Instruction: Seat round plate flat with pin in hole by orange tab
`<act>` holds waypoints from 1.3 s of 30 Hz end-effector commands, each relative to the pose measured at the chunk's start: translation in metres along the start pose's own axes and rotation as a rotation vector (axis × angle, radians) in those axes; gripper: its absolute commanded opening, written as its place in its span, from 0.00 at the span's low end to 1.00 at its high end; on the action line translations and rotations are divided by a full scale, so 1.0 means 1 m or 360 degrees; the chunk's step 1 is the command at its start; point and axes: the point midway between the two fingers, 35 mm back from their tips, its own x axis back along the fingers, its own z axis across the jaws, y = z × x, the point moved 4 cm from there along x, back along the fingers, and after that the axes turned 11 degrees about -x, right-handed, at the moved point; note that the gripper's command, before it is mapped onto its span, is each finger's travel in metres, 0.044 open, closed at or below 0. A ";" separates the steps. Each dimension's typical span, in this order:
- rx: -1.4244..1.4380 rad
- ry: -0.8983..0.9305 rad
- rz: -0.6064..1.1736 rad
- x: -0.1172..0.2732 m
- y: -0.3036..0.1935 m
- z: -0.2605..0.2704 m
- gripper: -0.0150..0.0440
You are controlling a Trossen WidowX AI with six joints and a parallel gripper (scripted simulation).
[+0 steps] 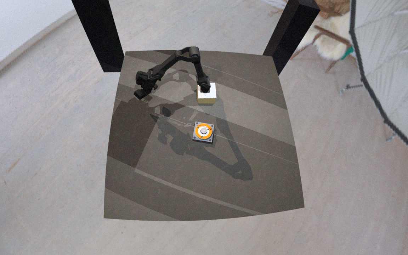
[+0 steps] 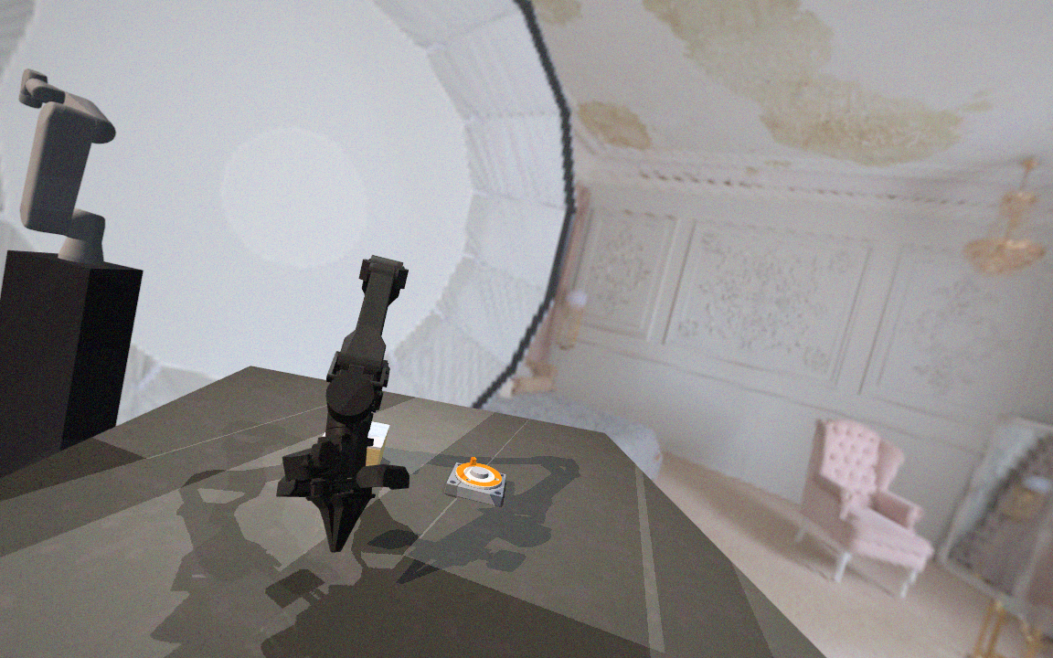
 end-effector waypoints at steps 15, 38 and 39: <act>0.1411 -0.0067 0.0635 0.049 -0.241 0.023 0.25; 0.3268 -0.0022 0.1113 0.191 -0.407 -0.097 0.25; 0.3335 -0.0023 0.1121 0.196 -0.409 -0.103 0.25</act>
